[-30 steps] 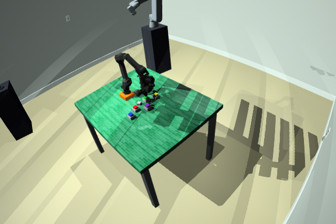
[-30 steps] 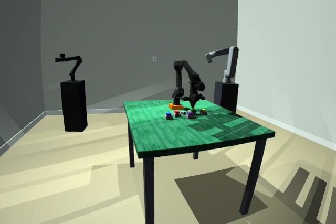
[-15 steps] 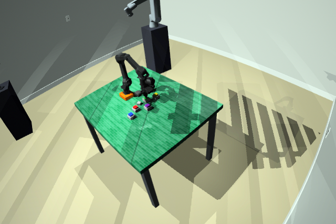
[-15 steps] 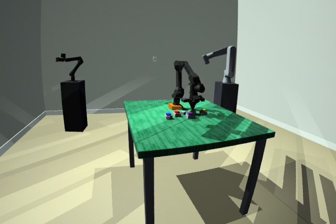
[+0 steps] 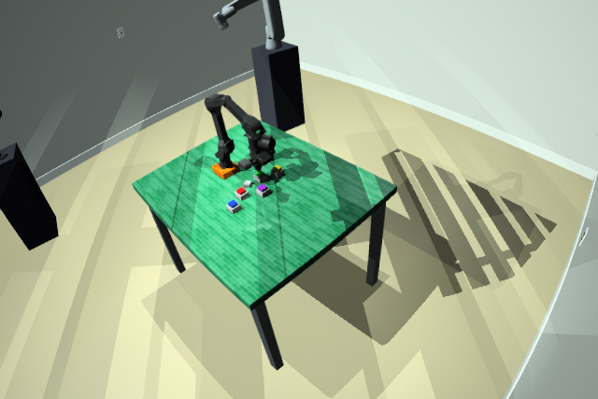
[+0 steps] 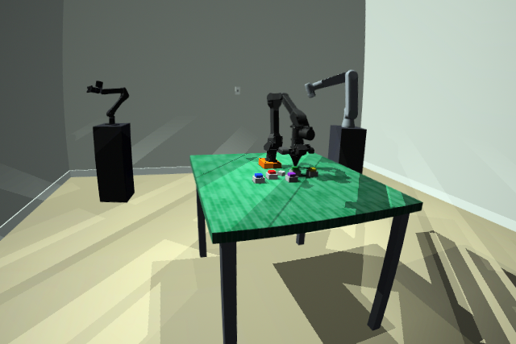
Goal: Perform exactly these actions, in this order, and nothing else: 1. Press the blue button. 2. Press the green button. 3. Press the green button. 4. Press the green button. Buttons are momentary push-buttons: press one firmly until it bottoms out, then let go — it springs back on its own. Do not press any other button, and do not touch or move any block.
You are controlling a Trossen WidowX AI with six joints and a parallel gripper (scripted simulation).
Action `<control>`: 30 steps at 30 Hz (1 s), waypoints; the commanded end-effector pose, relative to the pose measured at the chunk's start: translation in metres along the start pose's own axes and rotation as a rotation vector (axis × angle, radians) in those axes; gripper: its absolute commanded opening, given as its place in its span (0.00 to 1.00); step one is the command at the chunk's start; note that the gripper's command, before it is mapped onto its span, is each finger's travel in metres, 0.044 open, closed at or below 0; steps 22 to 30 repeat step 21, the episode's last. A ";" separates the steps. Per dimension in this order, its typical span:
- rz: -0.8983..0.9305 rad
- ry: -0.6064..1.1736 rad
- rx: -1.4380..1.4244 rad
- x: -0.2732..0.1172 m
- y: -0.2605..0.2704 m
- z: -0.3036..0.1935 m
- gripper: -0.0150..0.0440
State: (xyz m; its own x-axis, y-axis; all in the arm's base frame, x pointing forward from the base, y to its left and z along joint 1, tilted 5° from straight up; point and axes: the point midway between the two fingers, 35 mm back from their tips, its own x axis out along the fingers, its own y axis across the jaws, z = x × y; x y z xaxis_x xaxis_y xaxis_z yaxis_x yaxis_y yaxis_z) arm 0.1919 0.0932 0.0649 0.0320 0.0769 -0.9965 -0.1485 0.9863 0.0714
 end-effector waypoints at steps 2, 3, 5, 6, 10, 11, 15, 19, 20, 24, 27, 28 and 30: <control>0.002 -0.019 -0.002 -0.018 0.000 0.002 0.29; 0.002 -0.019 -0.002 -0.018 0.000 0.002 0.29; 0.002 -0.019 -0.002 -0.022 0.006 0.005 0.38; 0.002 -0.019 -0.002 -0.027 0.014 0.010 0.42; 0.006 -0.020 -0.002 -0.050 0.056 0.027 0.60; 0.007 -0.020 -0.002 -0.056 0.068 0.030 0.64; 0.012 -0.021 -0.002 -0.076 0.116 0.036 0.82; 0.014 -0.021 -0.002 -0.083 0.134 0.035 0.93; 0.014 -0.021 -0.002 -0.083 0.134 0.035 0.93; 0.014 -0.021 -0.002 -0.083 0.134 0.035 0.93; 0.014 -0.021 -0.002 -0.083 0.134 0.035 0.93; 0.014 -0.021 -0.002 -0.083 0.134 0.035 0.93; 0.014 -0.021 -0.002 -0.083 0.134 0.035 0.93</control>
